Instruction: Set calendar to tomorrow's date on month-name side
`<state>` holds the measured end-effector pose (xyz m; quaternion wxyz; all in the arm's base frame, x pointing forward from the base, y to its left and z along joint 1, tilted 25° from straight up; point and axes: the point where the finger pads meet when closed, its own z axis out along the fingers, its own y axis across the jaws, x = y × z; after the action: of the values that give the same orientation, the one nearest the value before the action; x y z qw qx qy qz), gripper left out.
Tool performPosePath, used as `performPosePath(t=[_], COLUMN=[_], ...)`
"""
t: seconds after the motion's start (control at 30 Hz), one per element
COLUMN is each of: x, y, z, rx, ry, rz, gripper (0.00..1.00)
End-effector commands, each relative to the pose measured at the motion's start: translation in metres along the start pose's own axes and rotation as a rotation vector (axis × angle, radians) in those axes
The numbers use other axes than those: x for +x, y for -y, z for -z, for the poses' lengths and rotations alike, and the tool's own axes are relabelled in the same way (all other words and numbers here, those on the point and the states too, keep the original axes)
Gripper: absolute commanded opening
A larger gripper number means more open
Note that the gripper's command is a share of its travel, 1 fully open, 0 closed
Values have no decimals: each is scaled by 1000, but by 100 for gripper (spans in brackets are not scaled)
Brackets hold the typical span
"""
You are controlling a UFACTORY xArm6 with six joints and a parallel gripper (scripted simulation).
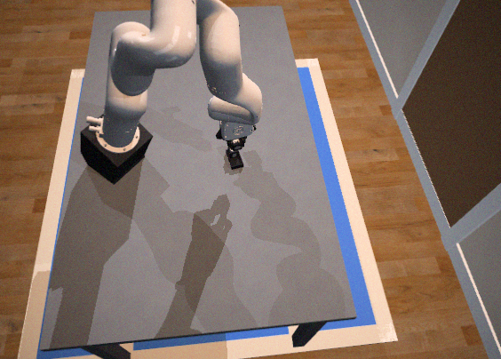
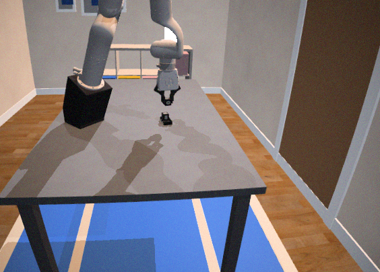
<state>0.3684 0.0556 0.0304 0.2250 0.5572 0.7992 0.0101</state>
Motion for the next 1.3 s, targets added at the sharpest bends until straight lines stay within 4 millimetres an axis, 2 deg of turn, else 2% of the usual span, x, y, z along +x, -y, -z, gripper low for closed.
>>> performPosePath(t=[0.0,0.2,0.33,0.4,0.43,0.53,0.57,0.7,1.27], x=[-1,-1,-8,-37,-44,-56,-70,-94,-95], y=[-1,-1,-2,-3,-3,-3,-2,0,0], z=[10,10,9,5,4,3,2,0,-3], rx=[19,19,20,22,22,21,20,16,17], ry=[-1,-1,-2,-2,-2,-1,1,6,4], rz=[2,2,-29,-163,-198,-250,-310,-410,-414], gripper=[29,29,29,29,29,29,29,29,29])
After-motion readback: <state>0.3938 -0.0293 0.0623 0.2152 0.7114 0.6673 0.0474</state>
